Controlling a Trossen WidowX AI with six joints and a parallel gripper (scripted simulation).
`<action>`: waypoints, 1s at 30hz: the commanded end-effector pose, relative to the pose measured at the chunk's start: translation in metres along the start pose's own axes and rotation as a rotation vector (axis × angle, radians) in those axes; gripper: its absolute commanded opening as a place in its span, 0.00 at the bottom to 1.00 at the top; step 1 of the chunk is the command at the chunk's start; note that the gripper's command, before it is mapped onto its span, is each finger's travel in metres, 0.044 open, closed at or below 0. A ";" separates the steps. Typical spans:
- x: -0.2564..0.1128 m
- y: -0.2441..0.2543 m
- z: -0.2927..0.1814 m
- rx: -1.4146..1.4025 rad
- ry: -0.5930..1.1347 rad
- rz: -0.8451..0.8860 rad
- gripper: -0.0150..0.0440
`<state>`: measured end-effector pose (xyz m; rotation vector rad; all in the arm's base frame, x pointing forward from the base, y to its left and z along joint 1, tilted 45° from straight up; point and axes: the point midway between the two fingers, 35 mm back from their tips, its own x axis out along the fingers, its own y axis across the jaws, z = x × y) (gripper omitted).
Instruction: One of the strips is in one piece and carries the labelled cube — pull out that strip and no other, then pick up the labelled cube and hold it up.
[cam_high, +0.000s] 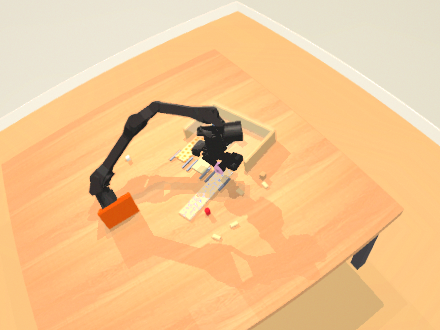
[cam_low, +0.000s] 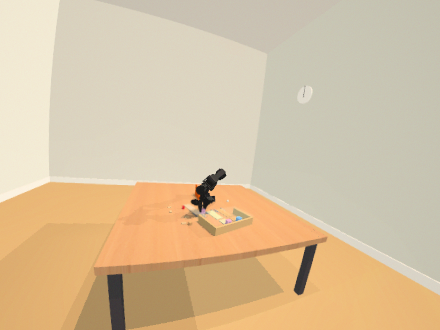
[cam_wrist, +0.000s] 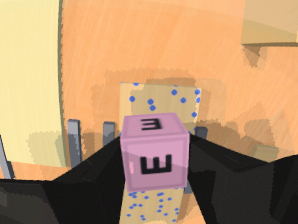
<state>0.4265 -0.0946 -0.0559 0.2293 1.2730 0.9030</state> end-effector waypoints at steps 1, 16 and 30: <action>-0.009 0.008 -0.012 0.000 0.005 0.001 0.25; -0.026 0.030 -0.038 0.006 0.006 0.005 0.25; -0.028 0.057 -0.071 0.008 0.007 0.005 0.25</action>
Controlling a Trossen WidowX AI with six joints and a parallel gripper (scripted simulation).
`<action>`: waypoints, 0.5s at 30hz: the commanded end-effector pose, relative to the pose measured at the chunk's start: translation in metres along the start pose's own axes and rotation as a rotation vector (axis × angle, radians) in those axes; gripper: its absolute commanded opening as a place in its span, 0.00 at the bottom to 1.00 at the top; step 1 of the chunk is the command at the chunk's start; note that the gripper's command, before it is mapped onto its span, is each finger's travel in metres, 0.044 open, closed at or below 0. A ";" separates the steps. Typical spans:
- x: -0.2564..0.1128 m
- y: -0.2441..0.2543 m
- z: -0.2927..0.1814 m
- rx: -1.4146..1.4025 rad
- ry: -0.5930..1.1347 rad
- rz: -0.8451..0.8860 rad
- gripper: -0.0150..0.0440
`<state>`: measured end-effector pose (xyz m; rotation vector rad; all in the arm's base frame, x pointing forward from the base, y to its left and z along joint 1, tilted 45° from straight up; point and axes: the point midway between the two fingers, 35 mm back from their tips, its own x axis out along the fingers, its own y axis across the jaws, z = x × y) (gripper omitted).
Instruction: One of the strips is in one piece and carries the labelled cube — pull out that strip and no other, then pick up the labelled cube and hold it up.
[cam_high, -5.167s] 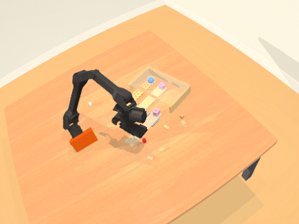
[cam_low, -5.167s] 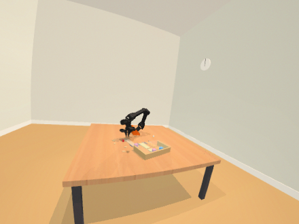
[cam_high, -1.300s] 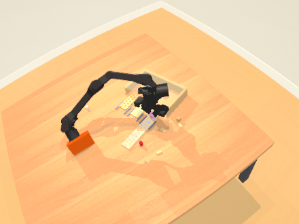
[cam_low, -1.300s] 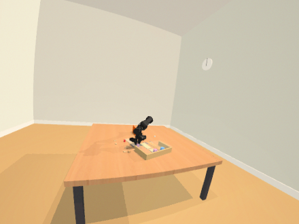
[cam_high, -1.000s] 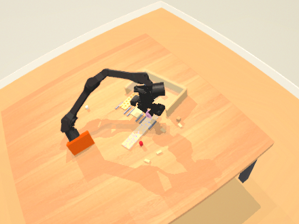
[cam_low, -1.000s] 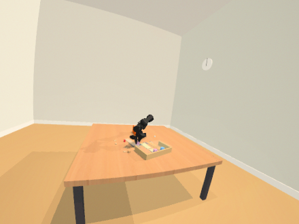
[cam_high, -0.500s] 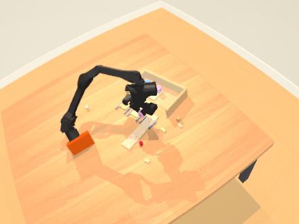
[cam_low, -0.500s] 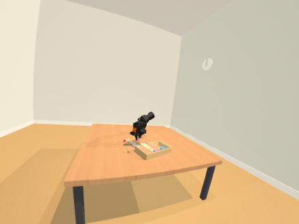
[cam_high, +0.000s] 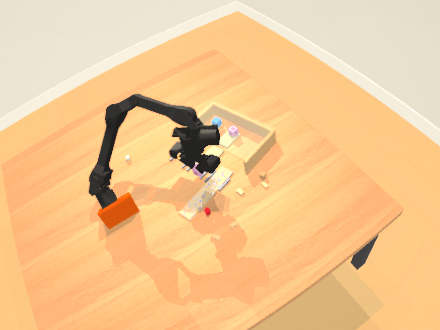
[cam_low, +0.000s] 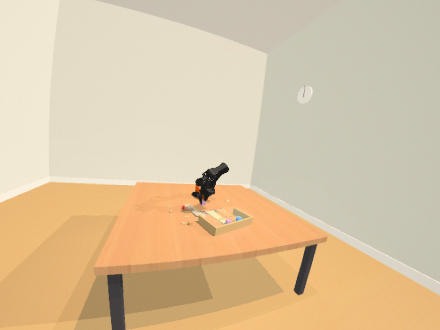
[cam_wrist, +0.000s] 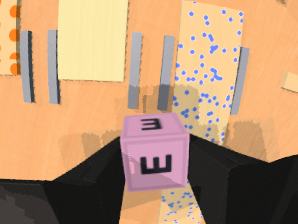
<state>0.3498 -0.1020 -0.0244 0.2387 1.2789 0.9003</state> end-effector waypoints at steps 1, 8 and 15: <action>0.001 0.009 -0.013 -0.002 0.006 0.002 0.25; 0.002 0.025 -0.030 -0.001 0.007 0.003 0.25; 0.005 0.037 -0.044 -0.001 0.007 0.004 0.25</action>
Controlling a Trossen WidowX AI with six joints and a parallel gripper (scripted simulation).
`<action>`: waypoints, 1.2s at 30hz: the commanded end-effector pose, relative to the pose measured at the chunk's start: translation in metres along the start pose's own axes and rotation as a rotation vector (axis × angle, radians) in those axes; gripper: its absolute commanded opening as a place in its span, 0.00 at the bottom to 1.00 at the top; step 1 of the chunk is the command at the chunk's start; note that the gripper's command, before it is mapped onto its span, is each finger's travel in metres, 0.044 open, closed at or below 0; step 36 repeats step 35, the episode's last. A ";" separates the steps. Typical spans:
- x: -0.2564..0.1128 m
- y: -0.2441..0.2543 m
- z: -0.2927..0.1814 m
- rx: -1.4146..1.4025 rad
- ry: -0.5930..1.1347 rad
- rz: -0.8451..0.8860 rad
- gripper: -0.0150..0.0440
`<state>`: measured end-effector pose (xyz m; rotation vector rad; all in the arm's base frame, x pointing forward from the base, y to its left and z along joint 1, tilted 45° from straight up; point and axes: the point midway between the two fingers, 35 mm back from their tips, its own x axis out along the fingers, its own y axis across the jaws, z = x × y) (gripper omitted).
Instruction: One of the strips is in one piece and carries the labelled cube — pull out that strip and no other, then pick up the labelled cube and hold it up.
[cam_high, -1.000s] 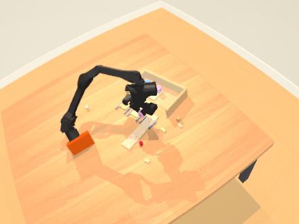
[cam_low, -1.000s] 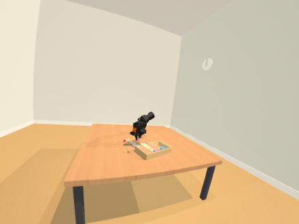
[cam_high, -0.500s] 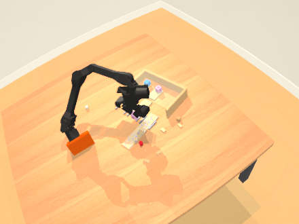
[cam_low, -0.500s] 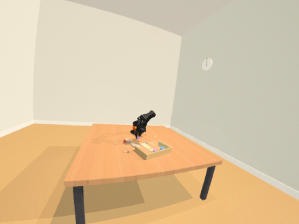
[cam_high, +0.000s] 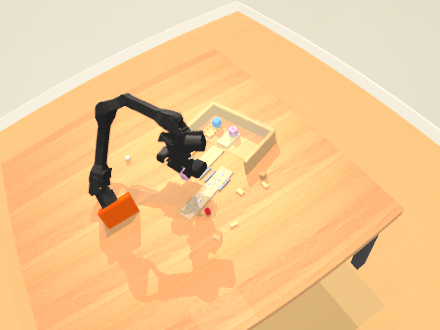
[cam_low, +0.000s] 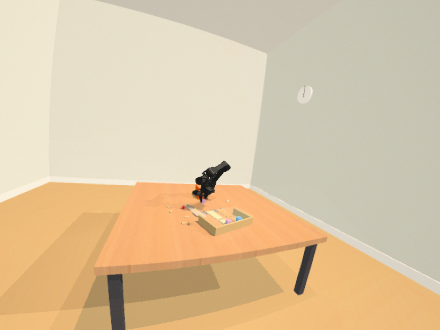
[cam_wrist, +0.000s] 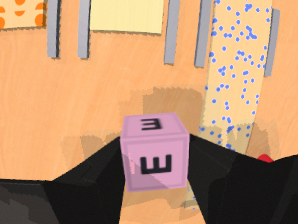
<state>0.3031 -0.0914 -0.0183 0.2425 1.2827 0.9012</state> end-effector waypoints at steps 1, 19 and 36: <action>0.002 0.006 -0.008 -0.004 0.005 0.001 0.25; -0.034 0.006 -0.008 -0.004 0.006 0.000 0.25; -0.034 0.006 -0.008 -0.004 0.006 0.000 0.25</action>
